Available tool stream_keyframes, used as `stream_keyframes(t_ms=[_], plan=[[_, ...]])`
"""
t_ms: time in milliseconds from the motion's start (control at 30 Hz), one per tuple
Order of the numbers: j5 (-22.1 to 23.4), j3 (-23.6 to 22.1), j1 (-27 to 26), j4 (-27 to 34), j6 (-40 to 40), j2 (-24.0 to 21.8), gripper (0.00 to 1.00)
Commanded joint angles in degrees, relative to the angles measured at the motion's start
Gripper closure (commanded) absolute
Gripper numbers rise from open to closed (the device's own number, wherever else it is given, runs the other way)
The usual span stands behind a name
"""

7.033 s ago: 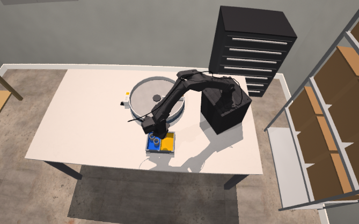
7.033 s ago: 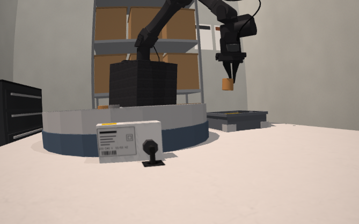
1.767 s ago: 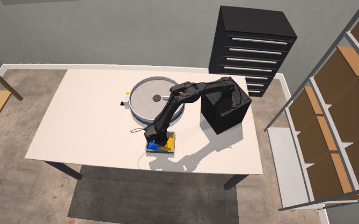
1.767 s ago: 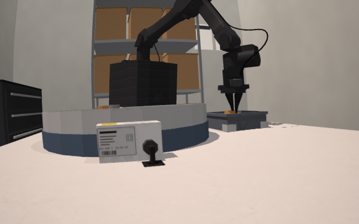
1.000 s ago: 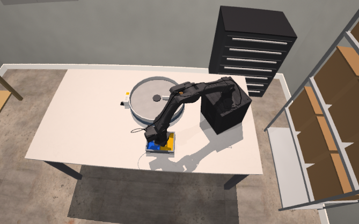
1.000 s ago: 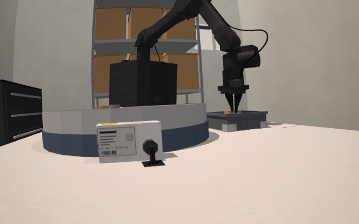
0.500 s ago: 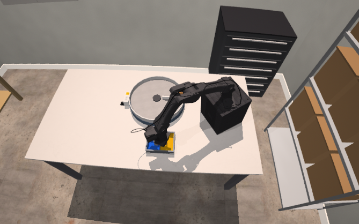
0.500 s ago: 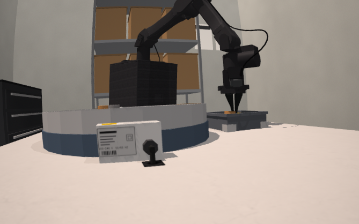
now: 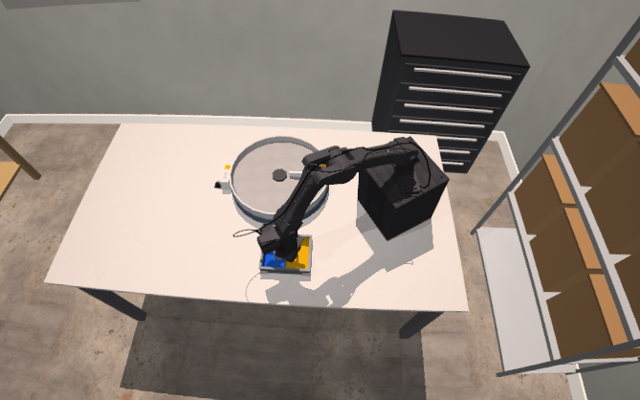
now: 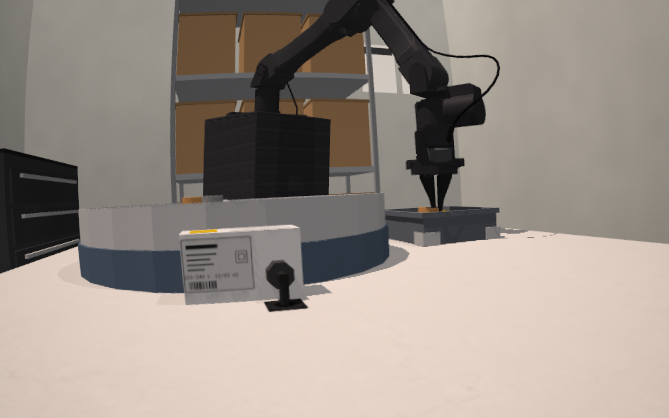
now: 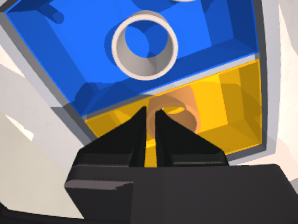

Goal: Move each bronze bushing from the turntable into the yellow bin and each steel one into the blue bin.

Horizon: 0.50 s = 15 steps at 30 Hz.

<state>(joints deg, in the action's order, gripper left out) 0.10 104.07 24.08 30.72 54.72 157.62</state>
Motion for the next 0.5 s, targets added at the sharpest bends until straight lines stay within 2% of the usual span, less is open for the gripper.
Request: stream_keyframes(t_ms=[0,467], plan=[[-0.73,-0.55,0.75,0.12,0.36,-0.56,1.00],[-0.73,-0.39,0.75,-0.17,0.37,-0.03,1.00]])
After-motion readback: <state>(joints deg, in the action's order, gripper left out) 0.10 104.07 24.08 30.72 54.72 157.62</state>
